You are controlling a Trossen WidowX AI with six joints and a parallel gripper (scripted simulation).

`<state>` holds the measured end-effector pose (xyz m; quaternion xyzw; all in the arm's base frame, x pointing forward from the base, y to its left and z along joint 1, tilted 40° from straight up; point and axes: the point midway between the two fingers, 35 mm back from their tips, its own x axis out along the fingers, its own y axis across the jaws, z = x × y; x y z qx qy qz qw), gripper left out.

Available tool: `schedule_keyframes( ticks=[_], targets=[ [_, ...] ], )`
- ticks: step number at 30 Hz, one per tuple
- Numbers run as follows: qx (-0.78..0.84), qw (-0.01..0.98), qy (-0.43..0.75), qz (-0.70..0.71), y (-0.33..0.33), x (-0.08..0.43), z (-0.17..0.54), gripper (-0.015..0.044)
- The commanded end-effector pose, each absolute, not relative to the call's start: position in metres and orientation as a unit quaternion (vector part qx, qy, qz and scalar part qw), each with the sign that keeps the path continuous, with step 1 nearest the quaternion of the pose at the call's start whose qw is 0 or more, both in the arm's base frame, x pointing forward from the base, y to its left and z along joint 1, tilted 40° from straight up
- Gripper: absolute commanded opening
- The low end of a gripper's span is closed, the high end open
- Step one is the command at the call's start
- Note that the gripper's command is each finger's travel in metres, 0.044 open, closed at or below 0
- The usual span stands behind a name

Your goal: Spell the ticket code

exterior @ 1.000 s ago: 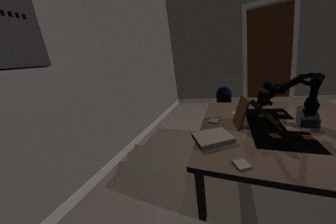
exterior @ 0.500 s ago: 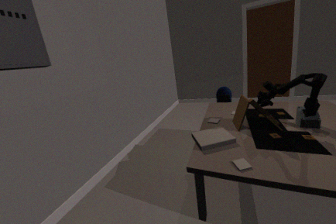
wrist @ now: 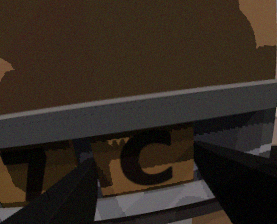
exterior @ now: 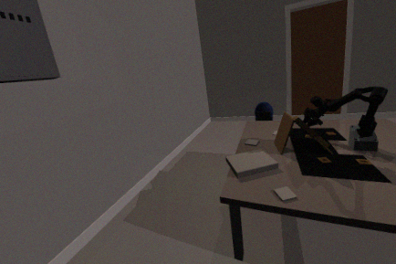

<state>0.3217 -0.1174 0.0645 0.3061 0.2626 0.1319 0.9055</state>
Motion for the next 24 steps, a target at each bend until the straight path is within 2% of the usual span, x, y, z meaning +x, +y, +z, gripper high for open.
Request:
schedule_keyframes(
  ticks=[1,12,24],
  targets=[
    [0.304,0.907,0.261,0.13,-0.117,0.322,0.067,0.0],
    [0.304,0.907,0.261,0.13,-0.119,0.318,0.066,0.0289],
    [0.304,0.907,0.261,0.13,-0.124,0.309,0.073,0.0295]
  ],
)
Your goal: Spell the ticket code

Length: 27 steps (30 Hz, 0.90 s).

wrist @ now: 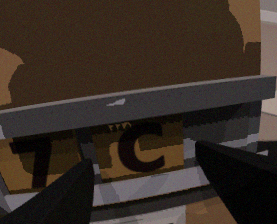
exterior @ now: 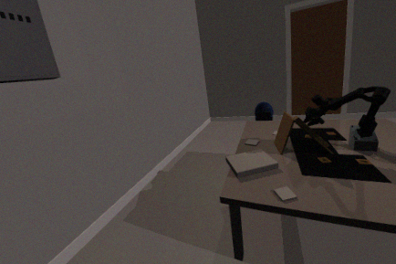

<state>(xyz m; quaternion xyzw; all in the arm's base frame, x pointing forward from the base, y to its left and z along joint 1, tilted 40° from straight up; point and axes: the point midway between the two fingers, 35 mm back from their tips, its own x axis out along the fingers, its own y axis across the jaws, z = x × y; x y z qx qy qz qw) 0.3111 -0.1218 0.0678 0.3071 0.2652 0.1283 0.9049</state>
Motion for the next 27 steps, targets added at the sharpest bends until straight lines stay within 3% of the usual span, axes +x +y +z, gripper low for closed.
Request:
schedule_keyframes(
  ticks=[1,27],
  targets=[
    [0.304,0.907,0.261,0.13,-0.124,0.309,0.073,0.0295],
    [0.303,0.907,0.262,0.129,-0.129,0.295,0.073,0.0295]
  ],
)
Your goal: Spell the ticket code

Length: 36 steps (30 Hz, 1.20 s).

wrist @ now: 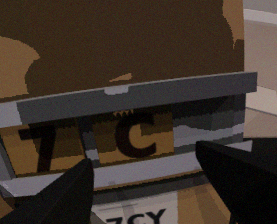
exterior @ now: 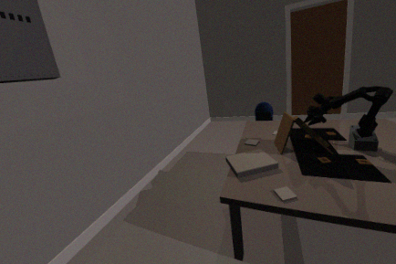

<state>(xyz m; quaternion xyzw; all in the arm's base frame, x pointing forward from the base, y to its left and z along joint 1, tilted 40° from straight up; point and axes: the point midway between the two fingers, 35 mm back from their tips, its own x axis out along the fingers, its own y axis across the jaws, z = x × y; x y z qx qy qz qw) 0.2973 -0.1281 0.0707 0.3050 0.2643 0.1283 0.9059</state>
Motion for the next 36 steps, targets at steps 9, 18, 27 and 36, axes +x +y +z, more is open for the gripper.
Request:
schedule_keyframes(
  ticks=[9,18,27,36],
  targets=[
    [0.303,0.907,0.262,0.129,-0.131,0.291,0.074,0.0295],
    [0.303,0.907,0.262,0.129,-0.132,0.288,0.075,0.0295],
    [0.303,0.907,0.262,0.129,-0.134,0.286,0.078,0.0295],
    [0.303,0.907,0.262,0.129,-0.135,0.285,0.08,0.0295]
  ],
)
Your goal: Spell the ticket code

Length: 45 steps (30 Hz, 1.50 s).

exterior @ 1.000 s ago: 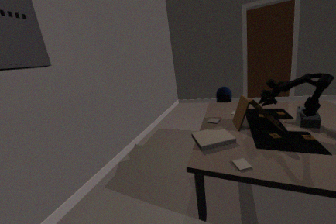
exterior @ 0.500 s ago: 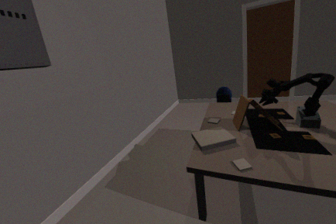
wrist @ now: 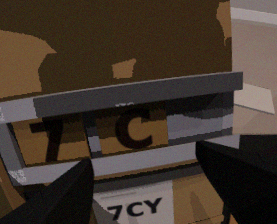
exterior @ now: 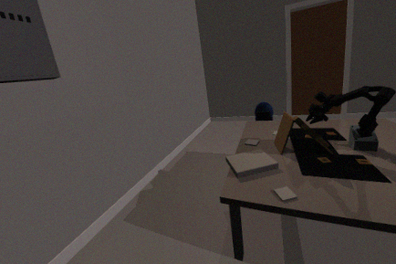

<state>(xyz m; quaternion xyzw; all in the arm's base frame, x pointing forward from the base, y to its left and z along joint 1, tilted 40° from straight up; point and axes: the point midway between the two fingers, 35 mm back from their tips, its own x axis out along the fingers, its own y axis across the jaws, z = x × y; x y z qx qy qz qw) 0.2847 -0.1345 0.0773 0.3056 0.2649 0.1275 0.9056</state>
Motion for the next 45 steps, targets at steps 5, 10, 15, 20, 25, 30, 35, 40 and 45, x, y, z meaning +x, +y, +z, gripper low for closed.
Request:
schedule_keyframes(
  ticks=[5,10,15,20,25,30,35,40,45],
  targets=[
    [0.306,0.906,0.265,0.127,-0.135,0.284,0.079,0.0269],
    [0.306,0.906,0.265,0.127,-0.135,0.284,0.079,0.0137],
    [0.306,0.906,0.265,0.127,-0.135,0.284,0.079,0.0006],
    [0.306,0.906,0.265,0.127,-0.135,0.284,0.079,0.0],
    [0.306,0.906,0.265,0.127,-0.135,0.284,0.079,0.0],
    [0.298,0.89,0.32,0.127,-0.149,0.298,0.073,0.0],
    [0.282,0.859,0.404,0.143,-0.161,0.311,0.067,0.0],
    [0.261,0.815,0.486,0.178,-0.165,0.317,0.065,0.0],
    [0.239,0.767,0.552,0.223,-0.165,0.316,0.068,0.0]
  ],
)
